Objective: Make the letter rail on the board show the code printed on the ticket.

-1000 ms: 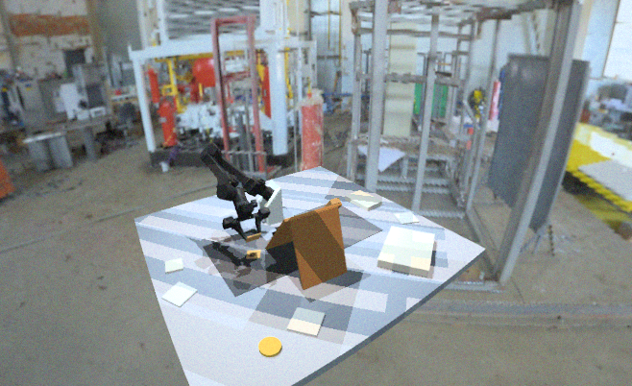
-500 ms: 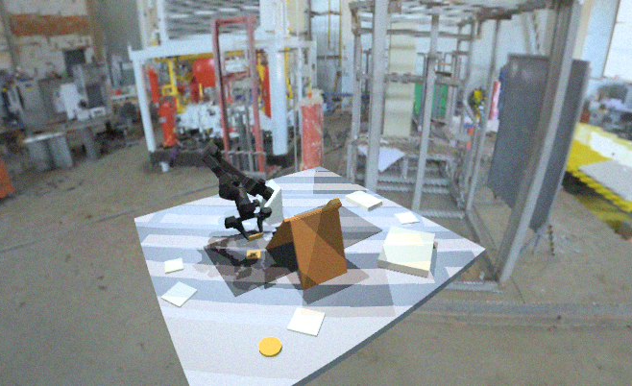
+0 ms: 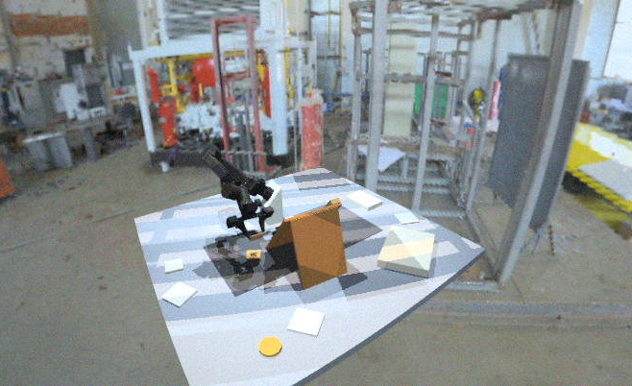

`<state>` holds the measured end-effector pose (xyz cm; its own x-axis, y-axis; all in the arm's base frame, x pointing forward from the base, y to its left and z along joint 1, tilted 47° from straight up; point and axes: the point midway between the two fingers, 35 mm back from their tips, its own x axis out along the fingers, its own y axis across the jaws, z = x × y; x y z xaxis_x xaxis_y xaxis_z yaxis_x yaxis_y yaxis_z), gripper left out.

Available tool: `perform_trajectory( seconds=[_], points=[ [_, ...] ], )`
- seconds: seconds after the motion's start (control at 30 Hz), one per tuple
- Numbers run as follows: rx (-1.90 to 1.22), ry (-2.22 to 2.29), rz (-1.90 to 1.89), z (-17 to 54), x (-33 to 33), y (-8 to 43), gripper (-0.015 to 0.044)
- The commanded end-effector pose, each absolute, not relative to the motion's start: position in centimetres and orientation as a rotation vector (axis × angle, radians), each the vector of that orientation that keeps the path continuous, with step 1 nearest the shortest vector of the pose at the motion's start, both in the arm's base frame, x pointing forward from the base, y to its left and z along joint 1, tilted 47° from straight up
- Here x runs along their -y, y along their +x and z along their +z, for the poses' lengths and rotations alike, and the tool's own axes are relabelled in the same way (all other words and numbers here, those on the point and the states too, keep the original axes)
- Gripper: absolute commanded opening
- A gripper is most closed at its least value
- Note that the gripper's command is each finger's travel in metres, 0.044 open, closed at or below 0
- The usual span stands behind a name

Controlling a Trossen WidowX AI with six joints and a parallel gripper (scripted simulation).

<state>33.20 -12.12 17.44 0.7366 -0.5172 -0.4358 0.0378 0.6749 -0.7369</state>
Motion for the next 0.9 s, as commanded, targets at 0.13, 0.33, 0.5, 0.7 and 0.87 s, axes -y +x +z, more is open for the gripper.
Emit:
perform_trajectory(
  seconds=[0.13, 0.33, 0.5, 0.7, 0.87],
  points=[
    [-0.689, -0.773, -0.341, 16.84, 11.81, 33.13, 0.0000],
    [-0.689, -0.773, -0.341, 16.62, 11.60, 33.14, 0.0000],
    [-0.689, -0.773, -0.341, 16.44, 11.42, 33.16, 0.0000],
    [-0.689, -0.773, -0.341, 16.22, 11.22, 33.17, 0.0000],
    [-0.689, -0.773, -0.341, 16.03, 11.04, 33.18, 0.0000]
  ],
)
